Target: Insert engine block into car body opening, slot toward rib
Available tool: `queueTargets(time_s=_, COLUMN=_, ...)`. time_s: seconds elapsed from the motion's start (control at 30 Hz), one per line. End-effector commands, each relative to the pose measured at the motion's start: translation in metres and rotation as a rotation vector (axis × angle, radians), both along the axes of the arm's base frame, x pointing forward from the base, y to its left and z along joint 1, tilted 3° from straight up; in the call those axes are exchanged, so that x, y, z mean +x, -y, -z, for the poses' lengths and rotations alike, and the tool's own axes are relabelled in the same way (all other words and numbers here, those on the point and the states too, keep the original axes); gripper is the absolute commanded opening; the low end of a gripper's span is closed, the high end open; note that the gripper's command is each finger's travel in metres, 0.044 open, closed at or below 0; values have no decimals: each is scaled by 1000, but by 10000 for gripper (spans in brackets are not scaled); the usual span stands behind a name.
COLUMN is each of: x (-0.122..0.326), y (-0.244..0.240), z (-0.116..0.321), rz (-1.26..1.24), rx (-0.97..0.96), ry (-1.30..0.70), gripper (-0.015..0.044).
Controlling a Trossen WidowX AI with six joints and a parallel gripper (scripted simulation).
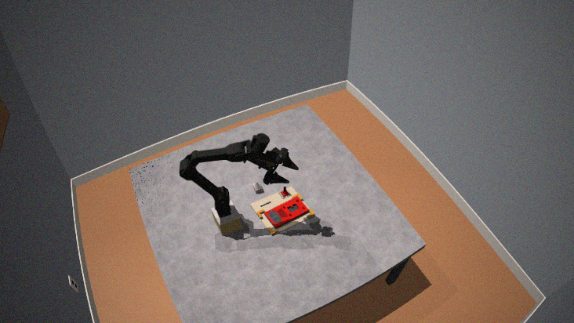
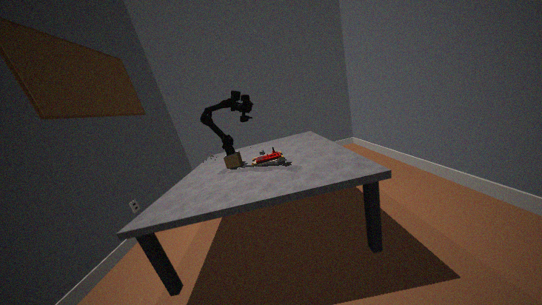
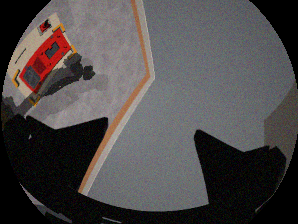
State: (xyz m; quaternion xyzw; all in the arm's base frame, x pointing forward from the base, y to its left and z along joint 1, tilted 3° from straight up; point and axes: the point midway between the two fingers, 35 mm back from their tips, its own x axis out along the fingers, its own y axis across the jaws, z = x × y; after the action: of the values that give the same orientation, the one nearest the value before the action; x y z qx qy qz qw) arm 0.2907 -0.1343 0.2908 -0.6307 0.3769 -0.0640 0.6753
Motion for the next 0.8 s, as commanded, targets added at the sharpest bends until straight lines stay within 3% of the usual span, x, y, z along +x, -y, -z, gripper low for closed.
queueTargets(time_s=0.0, x=19, y=-25, z=28, rz=-86, rx=74, ry=-74, gripper=440)
queueTargets(time_s=0.4, x=46, y=-116, z=114, rz=-315, rx=271, ry=-348, gripper=440)
queueTargets(time_s=0.77, x=26, y=-203, z=189, rz=-454, rx=410, ry=-652, gripper=440)
